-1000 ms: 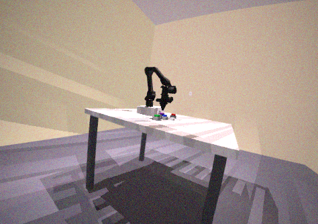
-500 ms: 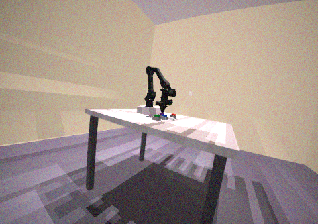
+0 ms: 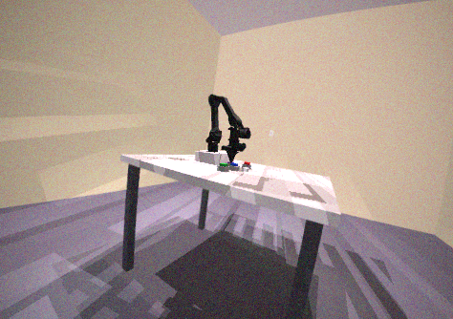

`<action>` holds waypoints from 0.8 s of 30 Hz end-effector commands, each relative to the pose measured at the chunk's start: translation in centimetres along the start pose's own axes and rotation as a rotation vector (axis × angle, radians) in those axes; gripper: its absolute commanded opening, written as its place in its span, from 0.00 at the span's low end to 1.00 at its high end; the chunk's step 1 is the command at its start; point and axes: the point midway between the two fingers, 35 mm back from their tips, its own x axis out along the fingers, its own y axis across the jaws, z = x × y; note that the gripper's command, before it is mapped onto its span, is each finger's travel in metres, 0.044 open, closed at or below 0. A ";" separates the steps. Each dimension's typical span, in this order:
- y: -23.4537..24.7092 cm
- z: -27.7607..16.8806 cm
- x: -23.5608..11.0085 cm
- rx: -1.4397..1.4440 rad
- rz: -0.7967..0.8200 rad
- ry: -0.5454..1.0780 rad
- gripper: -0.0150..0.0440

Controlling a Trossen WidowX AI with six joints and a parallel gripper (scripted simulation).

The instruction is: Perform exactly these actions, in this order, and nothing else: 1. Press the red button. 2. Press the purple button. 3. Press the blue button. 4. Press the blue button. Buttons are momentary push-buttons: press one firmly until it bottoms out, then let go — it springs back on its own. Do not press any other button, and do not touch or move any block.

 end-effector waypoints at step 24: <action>0.0 -0.1 -9.5 -0.004 -0.004 0.007 0.29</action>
